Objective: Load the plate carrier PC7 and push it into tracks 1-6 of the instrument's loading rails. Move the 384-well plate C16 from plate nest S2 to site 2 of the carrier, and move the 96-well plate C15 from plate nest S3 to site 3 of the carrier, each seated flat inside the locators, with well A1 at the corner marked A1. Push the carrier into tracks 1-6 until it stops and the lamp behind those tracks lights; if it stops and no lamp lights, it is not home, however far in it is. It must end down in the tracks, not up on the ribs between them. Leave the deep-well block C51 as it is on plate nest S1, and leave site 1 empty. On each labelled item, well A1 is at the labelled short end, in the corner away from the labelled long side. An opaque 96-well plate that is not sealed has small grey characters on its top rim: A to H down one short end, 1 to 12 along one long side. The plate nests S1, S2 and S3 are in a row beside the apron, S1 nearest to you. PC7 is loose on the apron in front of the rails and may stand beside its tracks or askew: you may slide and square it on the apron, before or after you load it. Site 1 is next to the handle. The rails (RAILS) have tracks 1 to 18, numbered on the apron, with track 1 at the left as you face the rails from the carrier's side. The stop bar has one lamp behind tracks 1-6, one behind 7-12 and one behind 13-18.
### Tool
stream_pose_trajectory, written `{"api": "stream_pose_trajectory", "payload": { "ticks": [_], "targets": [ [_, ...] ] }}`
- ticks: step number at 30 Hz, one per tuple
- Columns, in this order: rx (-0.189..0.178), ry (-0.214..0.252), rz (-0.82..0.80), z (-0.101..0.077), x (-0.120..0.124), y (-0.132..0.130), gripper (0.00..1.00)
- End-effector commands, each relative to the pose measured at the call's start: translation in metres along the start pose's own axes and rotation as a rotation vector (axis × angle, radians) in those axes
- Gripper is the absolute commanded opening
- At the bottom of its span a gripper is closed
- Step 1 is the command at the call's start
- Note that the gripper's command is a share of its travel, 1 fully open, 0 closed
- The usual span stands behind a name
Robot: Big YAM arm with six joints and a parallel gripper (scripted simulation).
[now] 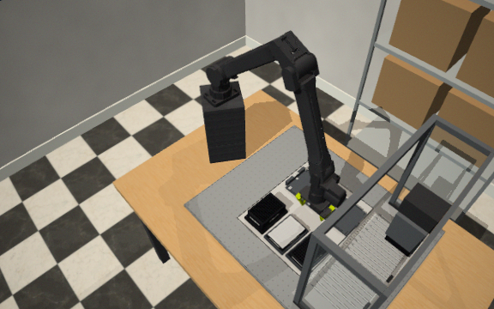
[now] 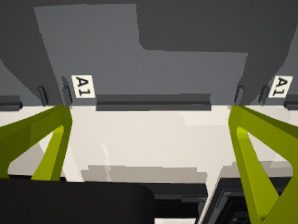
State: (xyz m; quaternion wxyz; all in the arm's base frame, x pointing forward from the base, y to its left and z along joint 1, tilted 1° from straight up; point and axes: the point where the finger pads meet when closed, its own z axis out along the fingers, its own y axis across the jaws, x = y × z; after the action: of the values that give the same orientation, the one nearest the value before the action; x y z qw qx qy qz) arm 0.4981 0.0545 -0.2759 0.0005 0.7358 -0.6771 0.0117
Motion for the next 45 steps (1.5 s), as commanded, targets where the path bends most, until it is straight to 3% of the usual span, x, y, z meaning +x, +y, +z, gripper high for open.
{"api": "stream_pose_trajectory", "payload": {
  "ticks": [1,45],
  "targets": [
    [0.022,-0.016,-0.001,0.002,-0.018,-0.014,1.0],
    [0.015,-0.016,0.003,0.002,-0.032,-0.012,1.0]
  ]
}}
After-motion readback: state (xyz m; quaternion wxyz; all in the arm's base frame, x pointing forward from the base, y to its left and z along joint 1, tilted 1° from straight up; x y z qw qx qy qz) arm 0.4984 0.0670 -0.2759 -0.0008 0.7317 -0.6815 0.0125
